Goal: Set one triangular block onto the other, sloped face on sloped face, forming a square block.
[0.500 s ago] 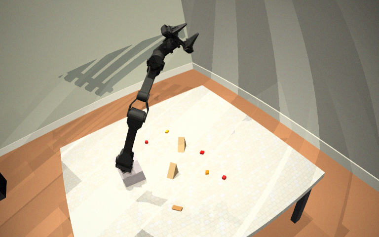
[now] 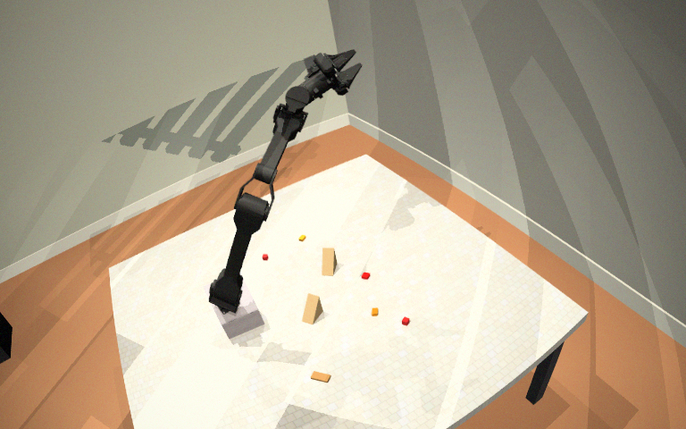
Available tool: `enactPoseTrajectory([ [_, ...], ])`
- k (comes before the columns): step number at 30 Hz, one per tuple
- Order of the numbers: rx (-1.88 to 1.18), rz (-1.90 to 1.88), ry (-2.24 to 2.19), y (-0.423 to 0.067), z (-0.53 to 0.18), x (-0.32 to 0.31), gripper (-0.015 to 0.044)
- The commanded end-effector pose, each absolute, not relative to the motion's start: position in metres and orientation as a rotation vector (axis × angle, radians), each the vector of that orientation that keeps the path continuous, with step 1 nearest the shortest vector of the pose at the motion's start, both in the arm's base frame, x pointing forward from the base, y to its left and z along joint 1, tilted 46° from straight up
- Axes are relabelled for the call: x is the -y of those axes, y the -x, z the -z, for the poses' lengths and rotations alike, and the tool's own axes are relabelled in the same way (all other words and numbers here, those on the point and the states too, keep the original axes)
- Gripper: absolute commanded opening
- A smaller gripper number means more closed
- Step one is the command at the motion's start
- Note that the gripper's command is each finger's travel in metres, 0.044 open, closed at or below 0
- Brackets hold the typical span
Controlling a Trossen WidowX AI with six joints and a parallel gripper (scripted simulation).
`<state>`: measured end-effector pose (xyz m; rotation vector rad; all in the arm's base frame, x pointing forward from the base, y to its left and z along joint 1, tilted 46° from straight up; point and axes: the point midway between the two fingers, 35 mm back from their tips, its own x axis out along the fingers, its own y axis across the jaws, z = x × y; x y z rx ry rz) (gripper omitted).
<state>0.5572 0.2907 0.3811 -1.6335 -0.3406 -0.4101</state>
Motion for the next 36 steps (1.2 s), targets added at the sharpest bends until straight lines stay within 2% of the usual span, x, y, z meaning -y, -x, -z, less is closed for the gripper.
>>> enactPoseTrajectory([
  [1, 0.184, 0.180, 1.341, -0.592, -0.311, -0.282, 0.0440],
  [18, -0.217, 0.036, 0.678, -0.617, -0.184, -0.249, 0.0440],
  [36, -0.606, 0.318, -0.025, -0.593, -0.061, -0.189, 0.0440],
])
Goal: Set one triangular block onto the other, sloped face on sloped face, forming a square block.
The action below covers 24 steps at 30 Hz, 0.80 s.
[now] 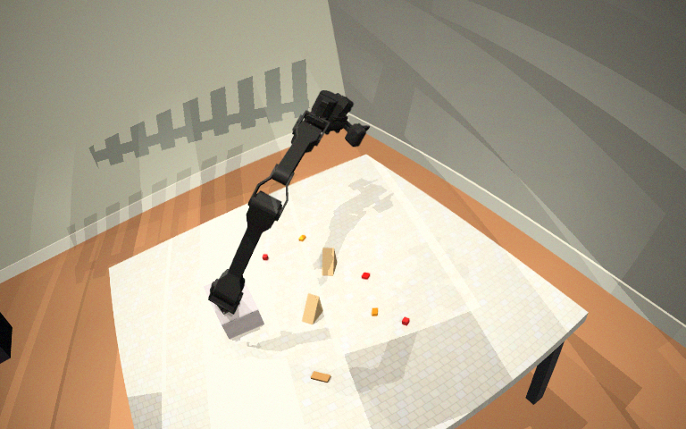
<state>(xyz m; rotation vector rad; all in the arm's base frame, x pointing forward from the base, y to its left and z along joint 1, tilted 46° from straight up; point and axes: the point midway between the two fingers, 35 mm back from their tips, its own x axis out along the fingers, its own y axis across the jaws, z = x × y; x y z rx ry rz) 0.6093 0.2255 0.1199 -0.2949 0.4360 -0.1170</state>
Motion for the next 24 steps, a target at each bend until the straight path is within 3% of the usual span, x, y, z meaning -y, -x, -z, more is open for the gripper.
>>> enactPoseTrajectory([
  [1, -0.622, 0.346, -0.063, -0.590, -0.056, -0.185, 0.0440],
  [13, -0.716, 0.755, -0.476, -0.547, 0.004, -0.135, 0.0440],
  [24, -0.626, 1.212, -0.764, -0.493, 0.038, -0.090, 0.0440],
])
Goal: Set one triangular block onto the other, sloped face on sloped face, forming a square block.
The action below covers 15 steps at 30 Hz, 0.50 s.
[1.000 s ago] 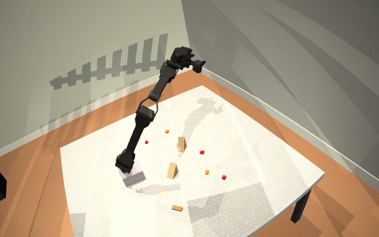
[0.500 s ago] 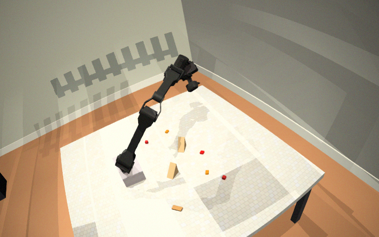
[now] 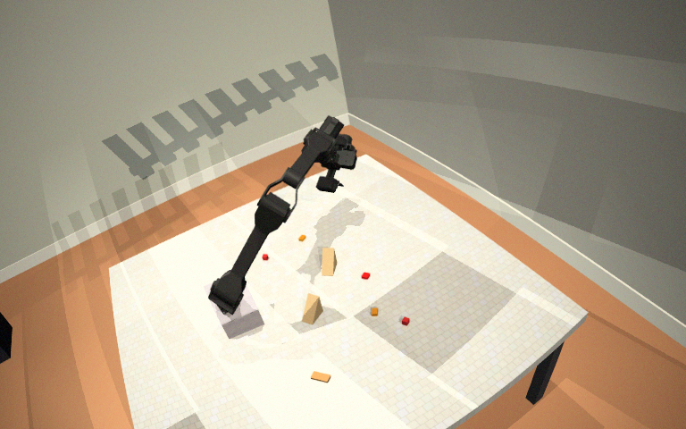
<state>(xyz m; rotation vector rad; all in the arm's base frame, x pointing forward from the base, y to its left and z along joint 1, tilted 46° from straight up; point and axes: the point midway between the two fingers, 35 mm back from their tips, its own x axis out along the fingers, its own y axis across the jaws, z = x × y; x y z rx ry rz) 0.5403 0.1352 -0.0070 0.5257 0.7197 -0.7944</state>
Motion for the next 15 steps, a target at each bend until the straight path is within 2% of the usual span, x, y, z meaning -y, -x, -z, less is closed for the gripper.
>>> enactPoseTrajectory([
  [1, -0.607, 1.256, -0.785, -0.488, 0.040, -0.086, 0.0440],
  [15, -0.085, 1.819, -1.008, -0.415, 0.048, -0.031, 0.0440],
])
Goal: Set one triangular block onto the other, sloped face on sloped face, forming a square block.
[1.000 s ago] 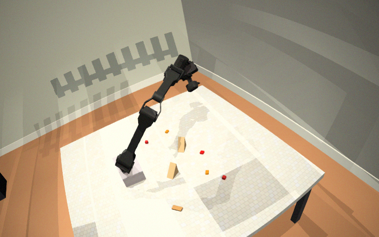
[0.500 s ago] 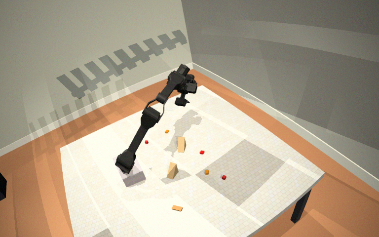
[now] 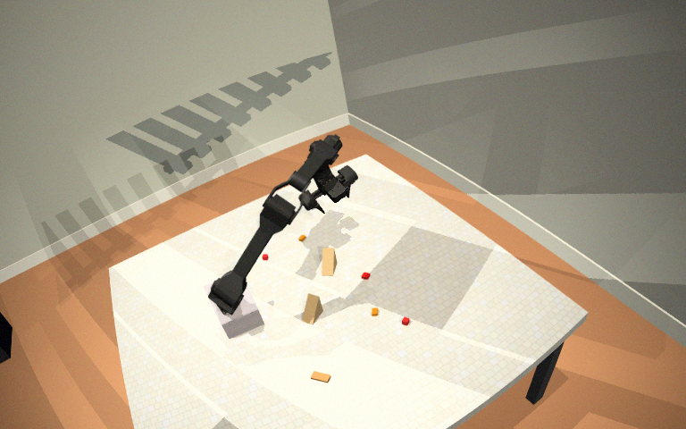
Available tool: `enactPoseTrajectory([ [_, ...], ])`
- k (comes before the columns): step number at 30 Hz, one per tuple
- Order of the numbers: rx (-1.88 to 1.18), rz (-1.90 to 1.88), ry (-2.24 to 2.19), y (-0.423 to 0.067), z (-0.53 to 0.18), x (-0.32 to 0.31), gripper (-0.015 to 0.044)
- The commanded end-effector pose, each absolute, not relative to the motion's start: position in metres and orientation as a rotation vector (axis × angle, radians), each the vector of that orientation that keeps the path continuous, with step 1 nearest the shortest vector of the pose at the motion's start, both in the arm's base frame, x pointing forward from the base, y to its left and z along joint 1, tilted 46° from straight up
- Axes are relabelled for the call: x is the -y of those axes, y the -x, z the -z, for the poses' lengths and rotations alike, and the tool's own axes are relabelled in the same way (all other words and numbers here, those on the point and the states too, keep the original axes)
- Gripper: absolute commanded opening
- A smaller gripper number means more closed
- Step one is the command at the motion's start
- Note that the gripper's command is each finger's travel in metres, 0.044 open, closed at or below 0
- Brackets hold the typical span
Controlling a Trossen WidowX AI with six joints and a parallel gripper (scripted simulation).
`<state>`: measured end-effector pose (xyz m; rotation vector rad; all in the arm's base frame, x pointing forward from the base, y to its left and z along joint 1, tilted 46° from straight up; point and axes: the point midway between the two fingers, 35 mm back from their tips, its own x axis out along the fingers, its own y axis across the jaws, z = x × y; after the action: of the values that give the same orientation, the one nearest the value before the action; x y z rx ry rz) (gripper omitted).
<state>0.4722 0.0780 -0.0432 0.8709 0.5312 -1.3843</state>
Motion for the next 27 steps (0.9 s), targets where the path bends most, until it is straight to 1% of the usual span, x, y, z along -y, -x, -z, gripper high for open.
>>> enactPoseTrajectory([
  [1, -0.032, 1.849, -1.015, -0.410, 0.047, -0.027, 0.0440],
  [5, 0.147, 1.932, -1.032, -0.395, 0.043, -0.016, 0.0440],
  [27, 0.152, 1.934, -1.033, -0.394, 0.047, -0.010, 0.0440],
])
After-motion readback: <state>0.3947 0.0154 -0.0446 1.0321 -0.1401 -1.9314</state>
